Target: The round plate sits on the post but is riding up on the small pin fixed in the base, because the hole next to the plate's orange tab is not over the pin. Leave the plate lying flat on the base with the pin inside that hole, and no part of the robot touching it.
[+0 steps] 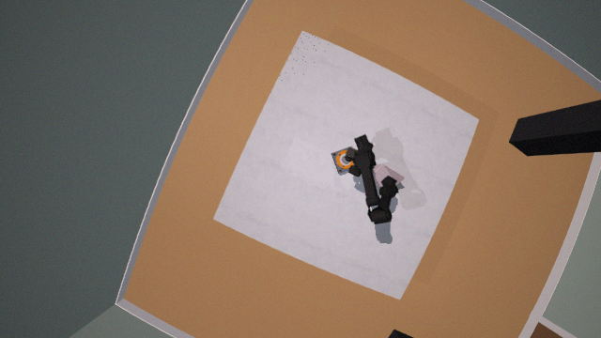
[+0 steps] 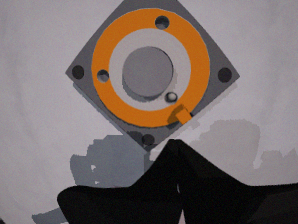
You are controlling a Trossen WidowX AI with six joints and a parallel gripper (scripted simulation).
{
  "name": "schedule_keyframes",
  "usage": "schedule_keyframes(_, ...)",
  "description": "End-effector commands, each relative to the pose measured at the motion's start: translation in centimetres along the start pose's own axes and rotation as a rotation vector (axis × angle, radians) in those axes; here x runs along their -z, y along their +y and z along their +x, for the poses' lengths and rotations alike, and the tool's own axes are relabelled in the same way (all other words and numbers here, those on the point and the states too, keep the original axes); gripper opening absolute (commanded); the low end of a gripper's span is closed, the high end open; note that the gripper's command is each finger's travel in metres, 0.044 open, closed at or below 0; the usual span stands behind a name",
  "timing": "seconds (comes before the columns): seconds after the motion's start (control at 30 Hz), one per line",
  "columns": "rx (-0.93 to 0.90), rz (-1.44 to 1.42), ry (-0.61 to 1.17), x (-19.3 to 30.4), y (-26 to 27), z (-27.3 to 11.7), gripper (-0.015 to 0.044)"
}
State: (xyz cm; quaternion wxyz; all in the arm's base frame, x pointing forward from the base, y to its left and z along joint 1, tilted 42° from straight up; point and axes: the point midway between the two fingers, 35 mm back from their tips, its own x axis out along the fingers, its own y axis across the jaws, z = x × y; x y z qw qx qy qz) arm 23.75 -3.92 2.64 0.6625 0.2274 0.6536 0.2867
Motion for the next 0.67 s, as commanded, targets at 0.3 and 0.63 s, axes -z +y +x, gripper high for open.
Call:
schedule_keyframes(0.3,0.005,-0.001,-0.009,0.06,0.03,-1.75,0.0)
schedule_keyframes(0.63,0.005,-0.001,-0.009,0.06,0.03,-1.75,0.0)
